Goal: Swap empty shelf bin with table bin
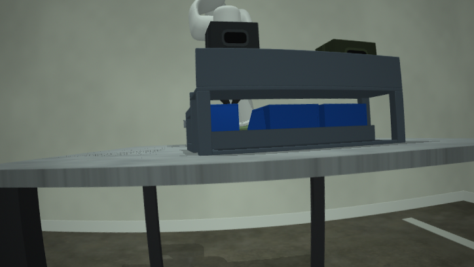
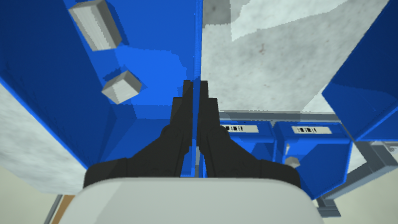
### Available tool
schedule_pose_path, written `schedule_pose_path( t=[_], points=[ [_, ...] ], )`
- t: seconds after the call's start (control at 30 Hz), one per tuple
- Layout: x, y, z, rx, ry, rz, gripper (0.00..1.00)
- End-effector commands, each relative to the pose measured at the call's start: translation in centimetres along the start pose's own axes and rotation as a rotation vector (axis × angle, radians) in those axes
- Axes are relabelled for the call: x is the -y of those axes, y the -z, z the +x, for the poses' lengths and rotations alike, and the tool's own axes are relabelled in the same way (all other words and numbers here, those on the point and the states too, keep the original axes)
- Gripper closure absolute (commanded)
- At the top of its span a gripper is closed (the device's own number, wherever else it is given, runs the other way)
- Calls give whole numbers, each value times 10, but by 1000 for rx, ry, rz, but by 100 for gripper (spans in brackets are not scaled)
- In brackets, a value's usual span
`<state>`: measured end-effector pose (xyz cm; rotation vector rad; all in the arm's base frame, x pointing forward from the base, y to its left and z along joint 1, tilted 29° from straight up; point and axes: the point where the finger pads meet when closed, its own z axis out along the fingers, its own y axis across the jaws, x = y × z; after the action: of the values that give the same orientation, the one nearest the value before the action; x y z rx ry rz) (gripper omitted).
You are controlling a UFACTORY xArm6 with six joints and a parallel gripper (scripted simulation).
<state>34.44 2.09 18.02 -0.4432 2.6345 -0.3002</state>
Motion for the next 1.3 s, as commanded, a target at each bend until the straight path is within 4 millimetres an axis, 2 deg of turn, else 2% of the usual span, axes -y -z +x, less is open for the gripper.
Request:
schedule_pose_path(
  t=[0.0, 0.37, 0.77, 1.27],
  points=[
    [1, -1, -6, -1, -1, 2, 100],
    [1, -1, -6, -9, -1, 3, 100],
    [1, 4, -11, -151, -1, 5, 100],
    [1, 4, -11, -154, -1, 5, 100]
  ],
)
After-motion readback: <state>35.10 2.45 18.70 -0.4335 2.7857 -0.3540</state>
